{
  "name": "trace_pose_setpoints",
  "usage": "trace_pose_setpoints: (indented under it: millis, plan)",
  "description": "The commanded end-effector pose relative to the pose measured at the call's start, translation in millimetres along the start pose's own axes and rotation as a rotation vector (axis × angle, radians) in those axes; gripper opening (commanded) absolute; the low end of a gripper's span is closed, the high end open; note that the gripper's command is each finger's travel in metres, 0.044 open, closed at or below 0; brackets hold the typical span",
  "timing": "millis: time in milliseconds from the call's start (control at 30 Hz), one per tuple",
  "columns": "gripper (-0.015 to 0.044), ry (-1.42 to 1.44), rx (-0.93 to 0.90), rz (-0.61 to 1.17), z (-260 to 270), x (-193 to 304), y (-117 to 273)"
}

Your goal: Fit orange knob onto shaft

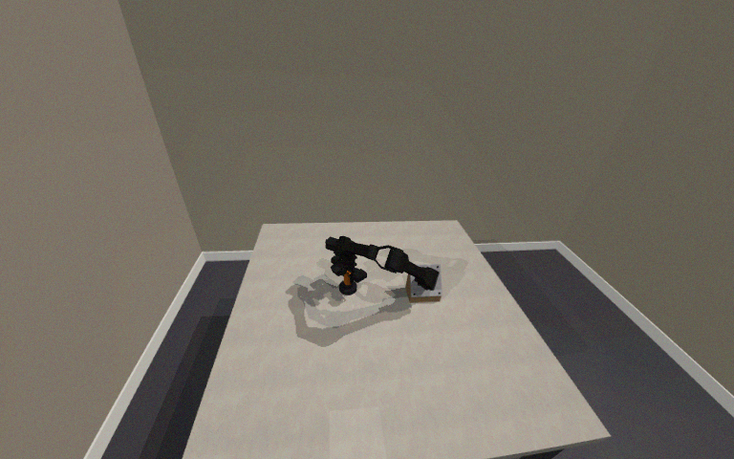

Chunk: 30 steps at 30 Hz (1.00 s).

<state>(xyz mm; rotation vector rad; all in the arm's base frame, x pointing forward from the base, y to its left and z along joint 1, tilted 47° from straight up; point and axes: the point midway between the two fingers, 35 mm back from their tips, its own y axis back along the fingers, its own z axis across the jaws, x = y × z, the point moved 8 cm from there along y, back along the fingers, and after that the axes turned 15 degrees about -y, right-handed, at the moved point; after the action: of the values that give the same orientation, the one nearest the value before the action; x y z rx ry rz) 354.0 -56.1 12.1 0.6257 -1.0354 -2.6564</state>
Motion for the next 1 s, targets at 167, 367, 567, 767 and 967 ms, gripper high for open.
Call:
trace_pose_setpoints:
  millis: [167,367,567,767,967]
  plan:
    - [0.0263,0.0,0.0,0.0,0,0,0]
    - [0.042,0.0,0.0,0.0,0,0,0]
    - [0.044,0.0,0.0,0.0,0,0,0]
    - [0.044,-0.003,0.012,0.0,-2,-1,26]
    - [0.044,-0.001,0.003,0.001,-1,1,96]
